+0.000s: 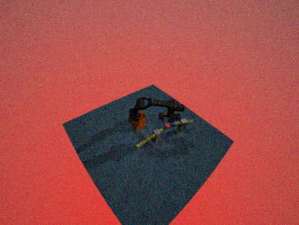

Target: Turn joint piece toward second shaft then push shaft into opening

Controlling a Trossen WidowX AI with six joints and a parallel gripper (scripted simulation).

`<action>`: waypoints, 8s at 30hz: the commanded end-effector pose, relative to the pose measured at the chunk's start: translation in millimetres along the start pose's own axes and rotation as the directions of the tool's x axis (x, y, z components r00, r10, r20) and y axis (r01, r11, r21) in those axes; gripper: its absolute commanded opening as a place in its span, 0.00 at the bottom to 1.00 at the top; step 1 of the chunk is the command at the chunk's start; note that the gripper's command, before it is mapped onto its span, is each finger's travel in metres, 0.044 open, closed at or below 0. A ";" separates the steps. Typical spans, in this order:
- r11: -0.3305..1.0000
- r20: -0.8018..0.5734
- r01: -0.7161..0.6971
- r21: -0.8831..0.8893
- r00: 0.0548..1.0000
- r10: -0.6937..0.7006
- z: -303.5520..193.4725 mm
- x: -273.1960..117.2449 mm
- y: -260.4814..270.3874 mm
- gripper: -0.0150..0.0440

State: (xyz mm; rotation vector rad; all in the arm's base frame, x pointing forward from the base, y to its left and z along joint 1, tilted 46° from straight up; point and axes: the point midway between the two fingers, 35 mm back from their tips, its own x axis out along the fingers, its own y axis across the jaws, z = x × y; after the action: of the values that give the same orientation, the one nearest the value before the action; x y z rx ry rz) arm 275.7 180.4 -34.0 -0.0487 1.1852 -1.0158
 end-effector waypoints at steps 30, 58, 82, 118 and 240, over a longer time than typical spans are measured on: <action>0.916 0.017 0.015 -0.400 1.000 -0.009 32.1 -53.2 -23.2 0.69; 0.863 0.028 0.003 0.505 0.999 -0.020 170.1 -2.3 -169.3 0.25; 0.681 0.039 0.009 0.732 0.998 -0.054 188.3 31.7 -224.9 0.25; 0.776 0.098 -0.088 0.625 0.995 0.034 186.2 -31.7 -220.9 0.57; 0.673 -0.017 0.088 0.735 0.994 -0.112 221.4 72.9 -247.8 1.00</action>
State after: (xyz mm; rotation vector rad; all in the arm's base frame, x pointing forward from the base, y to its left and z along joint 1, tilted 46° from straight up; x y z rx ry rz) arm 294.6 -110.7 138.6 0.5324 0.6666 -1.5300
